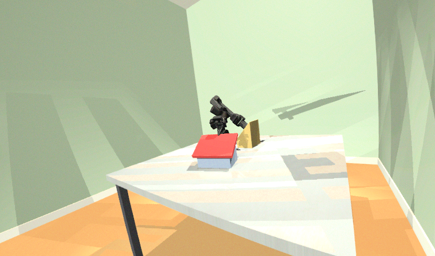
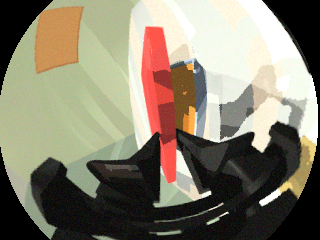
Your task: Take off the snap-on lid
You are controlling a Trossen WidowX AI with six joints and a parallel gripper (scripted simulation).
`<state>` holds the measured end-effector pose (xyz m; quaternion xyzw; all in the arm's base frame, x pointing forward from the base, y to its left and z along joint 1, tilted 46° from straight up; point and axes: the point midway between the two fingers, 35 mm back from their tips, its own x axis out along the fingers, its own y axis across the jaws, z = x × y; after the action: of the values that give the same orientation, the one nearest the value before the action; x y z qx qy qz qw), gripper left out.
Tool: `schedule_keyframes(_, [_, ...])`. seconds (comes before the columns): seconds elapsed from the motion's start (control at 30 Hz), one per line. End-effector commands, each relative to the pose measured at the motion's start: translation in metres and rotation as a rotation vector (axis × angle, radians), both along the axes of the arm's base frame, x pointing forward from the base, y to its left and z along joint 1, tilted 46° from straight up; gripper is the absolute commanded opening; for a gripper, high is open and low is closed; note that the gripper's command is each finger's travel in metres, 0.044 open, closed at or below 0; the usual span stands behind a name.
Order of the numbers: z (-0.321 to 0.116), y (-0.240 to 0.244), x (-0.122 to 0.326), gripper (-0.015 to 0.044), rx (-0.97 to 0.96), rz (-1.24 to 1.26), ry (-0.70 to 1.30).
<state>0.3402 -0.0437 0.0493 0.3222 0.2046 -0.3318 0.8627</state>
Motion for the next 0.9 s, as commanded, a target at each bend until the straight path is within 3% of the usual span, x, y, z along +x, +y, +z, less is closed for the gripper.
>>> schedule_keyframes(0.0, [0.008, 0.008, 0.009, 0.0000, 0.007, 0.009, -0.018])
schedule_keyframes(0.87, [0.031, 0.033, 0.020, 0.0000, 0.008, 0.009, -0.019])
